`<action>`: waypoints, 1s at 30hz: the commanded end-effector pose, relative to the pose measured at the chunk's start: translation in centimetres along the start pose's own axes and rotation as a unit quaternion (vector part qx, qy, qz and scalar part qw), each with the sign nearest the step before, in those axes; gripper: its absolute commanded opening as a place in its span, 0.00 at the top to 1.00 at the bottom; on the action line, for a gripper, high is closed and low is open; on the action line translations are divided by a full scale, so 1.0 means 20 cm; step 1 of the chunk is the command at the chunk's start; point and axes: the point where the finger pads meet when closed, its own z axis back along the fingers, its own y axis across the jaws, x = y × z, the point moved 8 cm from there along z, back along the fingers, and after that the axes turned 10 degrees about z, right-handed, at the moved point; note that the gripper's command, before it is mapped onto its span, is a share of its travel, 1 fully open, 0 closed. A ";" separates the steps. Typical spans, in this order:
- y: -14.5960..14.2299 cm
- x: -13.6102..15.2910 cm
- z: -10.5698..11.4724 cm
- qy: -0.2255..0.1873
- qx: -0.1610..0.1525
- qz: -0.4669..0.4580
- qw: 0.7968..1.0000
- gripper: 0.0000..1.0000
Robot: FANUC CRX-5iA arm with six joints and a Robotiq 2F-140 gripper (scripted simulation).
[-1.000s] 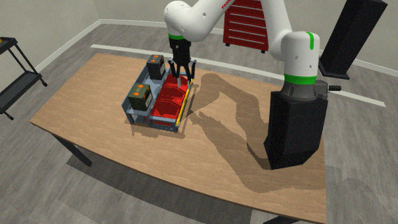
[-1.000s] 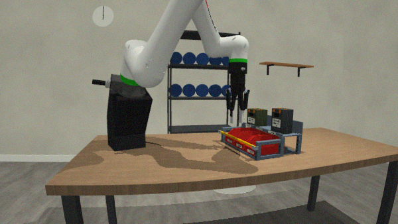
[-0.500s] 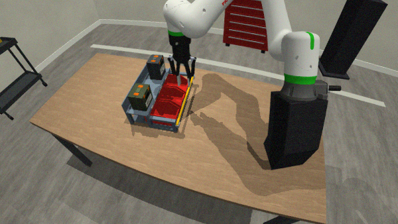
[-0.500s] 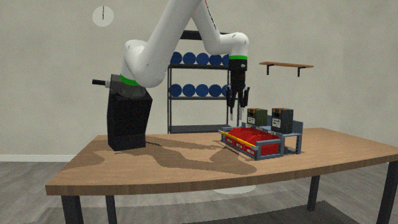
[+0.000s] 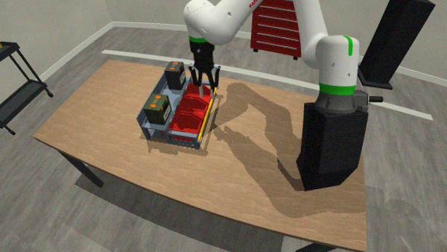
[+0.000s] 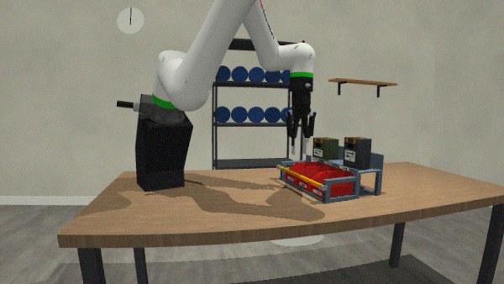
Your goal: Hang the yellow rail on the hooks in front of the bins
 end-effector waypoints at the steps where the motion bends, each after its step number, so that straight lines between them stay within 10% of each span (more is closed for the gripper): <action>1: 0.00 0.00 -0.01 0.000 0.000 0.000 1.000 0.70; 30: 0.00 0.00 -0.03 0.000 0.000 0.000 1.000 0.70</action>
